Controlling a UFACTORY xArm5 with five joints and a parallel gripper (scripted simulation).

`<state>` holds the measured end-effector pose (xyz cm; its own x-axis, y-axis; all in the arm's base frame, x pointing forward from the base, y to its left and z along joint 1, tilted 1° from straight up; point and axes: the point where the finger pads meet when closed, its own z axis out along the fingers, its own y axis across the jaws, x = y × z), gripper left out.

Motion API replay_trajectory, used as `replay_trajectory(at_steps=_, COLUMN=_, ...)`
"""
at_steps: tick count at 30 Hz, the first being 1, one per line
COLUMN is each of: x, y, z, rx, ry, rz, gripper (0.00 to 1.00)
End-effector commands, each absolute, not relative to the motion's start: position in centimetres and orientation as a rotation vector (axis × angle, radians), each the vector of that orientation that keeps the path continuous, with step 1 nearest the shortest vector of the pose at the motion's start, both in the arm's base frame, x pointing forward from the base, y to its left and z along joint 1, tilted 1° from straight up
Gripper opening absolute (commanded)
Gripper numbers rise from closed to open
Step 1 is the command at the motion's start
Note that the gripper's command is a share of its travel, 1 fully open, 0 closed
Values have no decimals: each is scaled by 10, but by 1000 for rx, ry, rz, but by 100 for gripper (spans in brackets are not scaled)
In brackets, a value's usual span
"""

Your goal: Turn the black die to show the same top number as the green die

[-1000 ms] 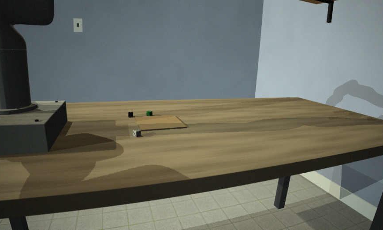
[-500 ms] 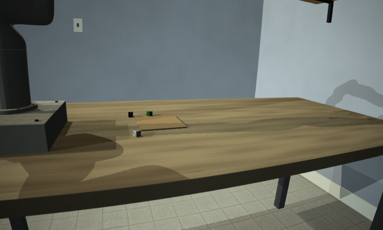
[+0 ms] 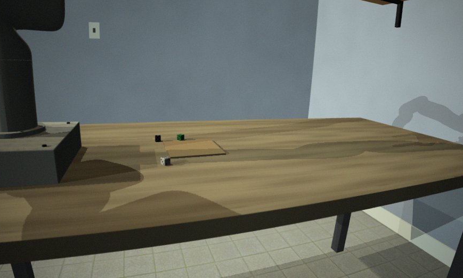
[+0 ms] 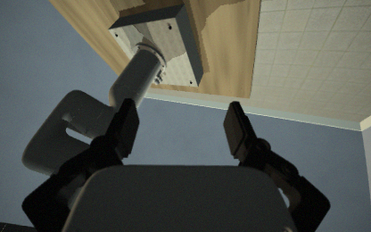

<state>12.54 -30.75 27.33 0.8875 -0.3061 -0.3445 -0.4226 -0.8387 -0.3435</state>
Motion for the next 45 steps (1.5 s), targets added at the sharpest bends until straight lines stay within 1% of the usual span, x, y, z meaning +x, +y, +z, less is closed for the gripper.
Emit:
replay_trajectory(at_steps=1, x=153, y=-301, z=255, rx=-2728, ry=316, rz=348, gripper=100)
replay_trajectory(at_steps=13, x=204, y=-274, z=217, rx=-2828, ry=-164, rz=278, gripper=100)
replay_trajectory(at_steps=16, x=207, y=-273, z=216, rx=-2831, ry=-189, rz=275, gripper=100)
replay_trajectory(at_steps=17, x=219, y=-264, z=206, rx=-2842, ry=-318, rz=256, gripper=100)
replay_trajectory(at_steps=26, x=248, y=-236, z=182, rx=-2840, ry=-674, rz=206, gripper=100)
replay_trajectory(at_steps=29, x=258, y=-226, z=174, rx=-2829, ry=-800, rz=188, gripper=100)
replay_trajectory(at_steps=32, x=259, y=-224, z=173, rx=-2827, ry=-820, rz=185, gripper=100)
replay_trajectory(at_steps=33, x=269, y=-211, z=164, rx=-2806, ry=-962, rz=164, gripper=100)
replay_trajectory(at_steps=45, x=293, y=-168, z=138, rx=-2695, ry=-1403, rz=99, gripper=100)
